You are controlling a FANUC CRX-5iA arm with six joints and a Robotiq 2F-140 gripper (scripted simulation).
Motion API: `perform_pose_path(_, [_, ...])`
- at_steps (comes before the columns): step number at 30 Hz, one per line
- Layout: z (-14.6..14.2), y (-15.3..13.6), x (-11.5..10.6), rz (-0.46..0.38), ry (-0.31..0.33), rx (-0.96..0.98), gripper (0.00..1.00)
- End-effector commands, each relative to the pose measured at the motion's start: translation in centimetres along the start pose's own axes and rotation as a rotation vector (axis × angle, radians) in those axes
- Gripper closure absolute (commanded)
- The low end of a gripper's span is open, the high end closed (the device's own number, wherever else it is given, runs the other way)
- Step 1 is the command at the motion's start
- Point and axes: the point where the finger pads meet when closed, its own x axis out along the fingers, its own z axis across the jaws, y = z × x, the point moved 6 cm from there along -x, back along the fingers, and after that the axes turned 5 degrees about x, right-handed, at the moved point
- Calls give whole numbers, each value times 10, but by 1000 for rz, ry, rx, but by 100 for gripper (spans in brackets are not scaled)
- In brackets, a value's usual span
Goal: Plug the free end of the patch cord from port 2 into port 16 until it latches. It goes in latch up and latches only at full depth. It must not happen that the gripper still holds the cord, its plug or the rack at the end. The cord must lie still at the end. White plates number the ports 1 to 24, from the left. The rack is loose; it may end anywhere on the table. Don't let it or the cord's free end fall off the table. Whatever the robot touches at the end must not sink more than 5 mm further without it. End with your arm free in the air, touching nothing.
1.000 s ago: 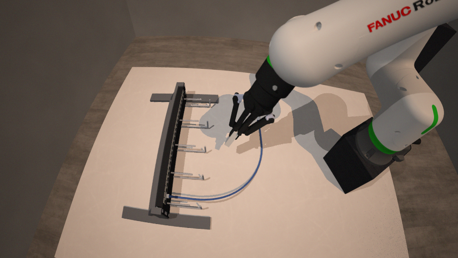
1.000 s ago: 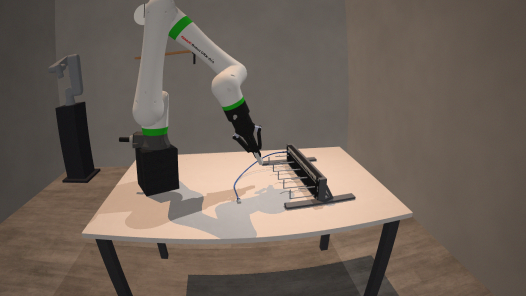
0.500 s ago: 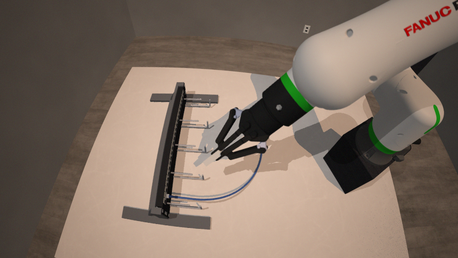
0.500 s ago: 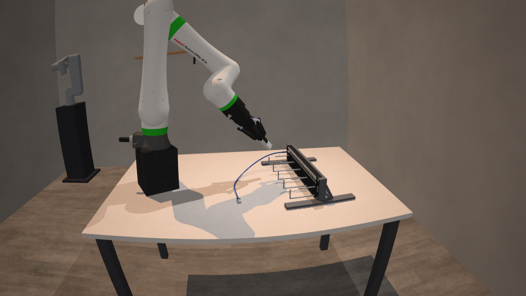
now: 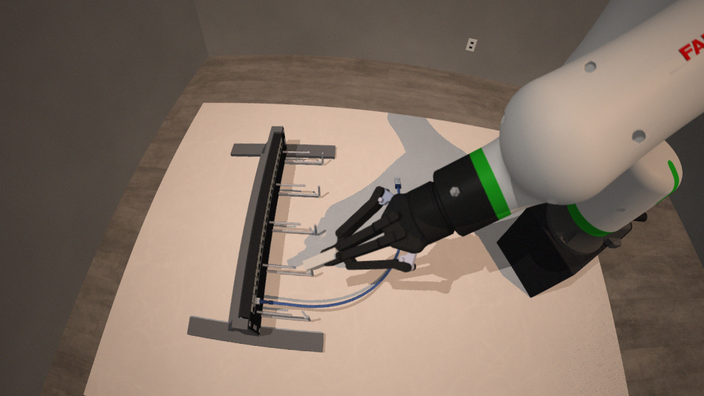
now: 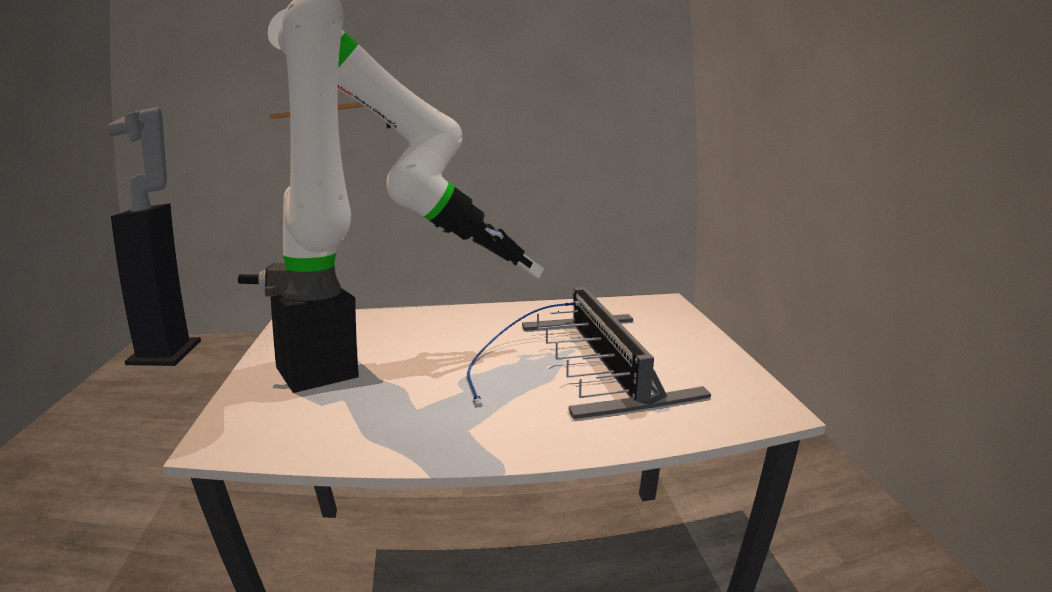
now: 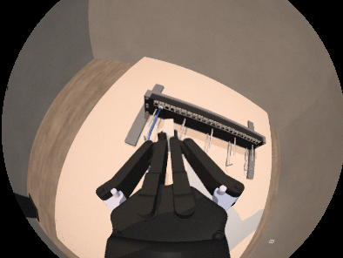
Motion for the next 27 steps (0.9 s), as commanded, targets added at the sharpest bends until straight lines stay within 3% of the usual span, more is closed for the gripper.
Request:
perform_pose_path(1, [-15, 4, -9, 42, -70, 147, 100])
perform_pose_path(8, [-30, -3, -27, 61, -137, 347, 100])
perform_pose_path(17, [-31, -4, -27, 62, -143, 364, 100])
perform_pose_path(22, [-29, -3, -12, 62, -143, 364, 100])
perform_pose_path(27, [-24, -2, 23, 62, -143, 364, 100])
